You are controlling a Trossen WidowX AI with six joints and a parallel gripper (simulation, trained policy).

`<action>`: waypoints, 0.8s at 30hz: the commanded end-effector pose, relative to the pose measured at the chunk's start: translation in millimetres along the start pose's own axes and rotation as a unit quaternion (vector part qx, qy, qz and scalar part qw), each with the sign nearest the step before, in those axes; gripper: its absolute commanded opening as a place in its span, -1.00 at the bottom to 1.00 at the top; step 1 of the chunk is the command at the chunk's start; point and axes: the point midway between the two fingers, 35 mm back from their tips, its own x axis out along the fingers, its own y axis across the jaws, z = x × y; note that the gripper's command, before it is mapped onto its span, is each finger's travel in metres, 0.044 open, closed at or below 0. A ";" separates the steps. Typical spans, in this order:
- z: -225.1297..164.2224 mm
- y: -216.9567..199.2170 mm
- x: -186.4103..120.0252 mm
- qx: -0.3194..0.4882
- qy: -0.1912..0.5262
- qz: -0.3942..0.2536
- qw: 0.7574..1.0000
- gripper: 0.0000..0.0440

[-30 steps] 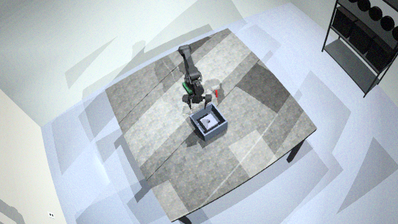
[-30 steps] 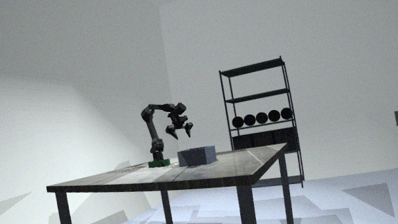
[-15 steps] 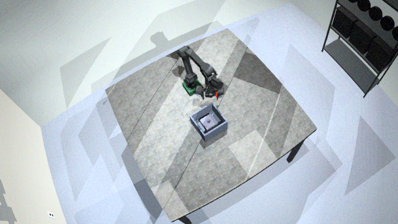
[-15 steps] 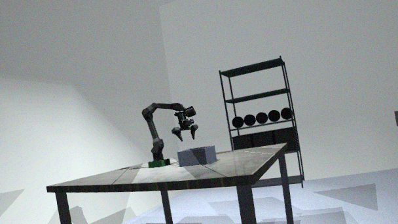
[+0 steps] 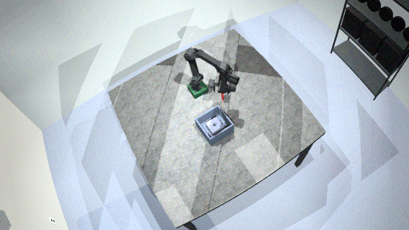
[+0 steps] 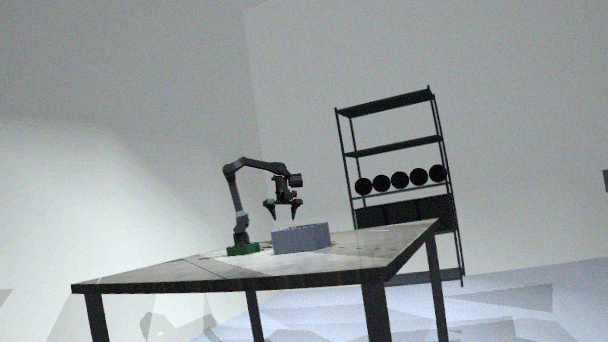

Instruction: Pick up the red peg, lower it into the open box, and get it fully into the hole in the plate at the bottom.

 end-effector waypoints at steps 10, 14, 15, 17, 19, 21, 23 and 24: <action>-47.3 8.3 41.4 -0.007 0.009 -0.044 0.999 1.00; -51.6 11.1 59.3 -0.012 -0.001 -0.043 0.999 1.00; -52.2 11.8 63.9 -0.013 -0.004 -0.042 0.999 1.00; -53.3 13.2 73.1 -0.016 -0.009 -0.039 0.999 1.00; -53.8 14.5 82.1 -0.019 -0.015 -0.036 0.999 1.00; -53.9 15.6 90.3 -0.023 -0.020 -0.032 0.999 1.00; -53.4 16.3 97.1 -0.028 -0.024 -0.030 0.999 1.00; -53.0 16.3 100.1 -0.031 -0.026 -0.029 0.999 0.98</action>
